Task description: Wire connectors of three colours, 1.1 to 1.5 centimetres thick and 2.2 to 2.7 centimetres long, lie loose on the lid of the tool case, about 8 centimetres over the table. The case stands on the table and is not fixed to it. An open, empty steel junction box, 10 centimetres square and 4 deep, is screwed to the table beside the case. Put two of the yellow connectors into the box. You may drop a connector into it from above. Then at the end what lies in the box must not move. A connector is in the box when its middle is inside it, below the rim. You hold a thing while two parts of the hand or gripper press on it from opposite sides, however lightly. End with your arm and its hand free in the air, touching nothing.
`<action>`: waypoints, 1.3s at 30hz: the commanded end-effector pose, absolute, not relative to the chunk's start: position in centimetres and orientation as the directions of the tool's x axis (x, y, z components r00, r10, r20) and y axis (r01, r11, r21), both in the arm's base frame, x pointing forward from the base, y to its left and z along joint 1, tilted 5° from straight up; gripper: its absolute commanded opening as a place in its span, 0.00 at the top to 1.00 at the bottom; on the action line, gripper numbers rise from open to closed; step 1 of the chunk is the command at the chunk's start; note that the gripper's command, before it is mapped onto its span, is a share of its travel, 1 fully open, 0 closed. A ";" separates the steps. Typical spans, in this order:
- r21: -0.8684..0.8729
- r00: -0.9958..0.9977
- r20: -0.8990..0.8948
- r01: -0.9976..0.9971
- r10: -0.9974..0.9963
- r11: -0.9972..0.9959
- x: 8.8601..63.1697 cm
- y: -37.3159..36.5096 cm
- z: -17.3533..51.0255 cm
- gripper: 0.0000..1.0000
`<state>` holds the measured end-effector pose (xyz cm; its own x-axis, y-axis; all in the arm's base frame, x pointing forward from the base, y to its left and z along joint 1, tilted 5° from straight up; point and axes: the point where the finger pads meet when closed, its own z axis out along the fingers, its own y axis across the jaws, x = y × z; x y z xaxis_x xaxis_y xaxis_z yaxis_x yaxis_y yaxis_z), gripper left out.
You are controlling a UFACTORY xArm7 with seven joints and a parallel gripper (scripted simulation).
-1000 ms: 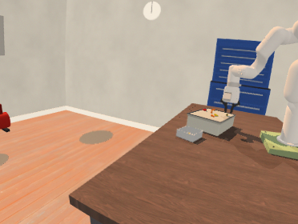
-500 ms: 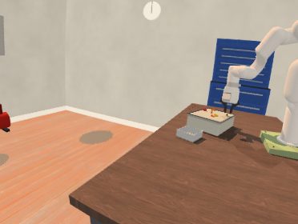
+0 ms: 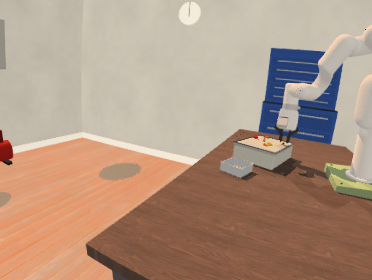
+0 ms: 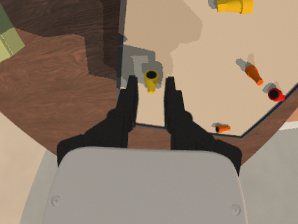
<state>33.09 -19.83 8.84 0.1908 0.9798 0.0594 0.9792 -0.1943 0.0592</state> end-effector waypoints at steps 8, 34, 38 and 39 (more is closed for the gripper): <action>0.061 0.191 0.059 0.979 0.980 -0.194 33.3 -19.8 7.7 0.71; 0.061 0.191 0.059 0.979 0.980 -0.194 33.3 -19.8 7.7 0.98; 0.061 0.191 0.059 0.979 0.980 -0.194 33.3 -19.8 7.7 0.98; 0.061 0.191 0.059 0.979 0.980 -0.194 33.3 -19.8 7.7 0.98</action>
<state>33.19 -19.78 7.62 0.1907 0.9798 0.0595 0.9792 -0.1942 0.0592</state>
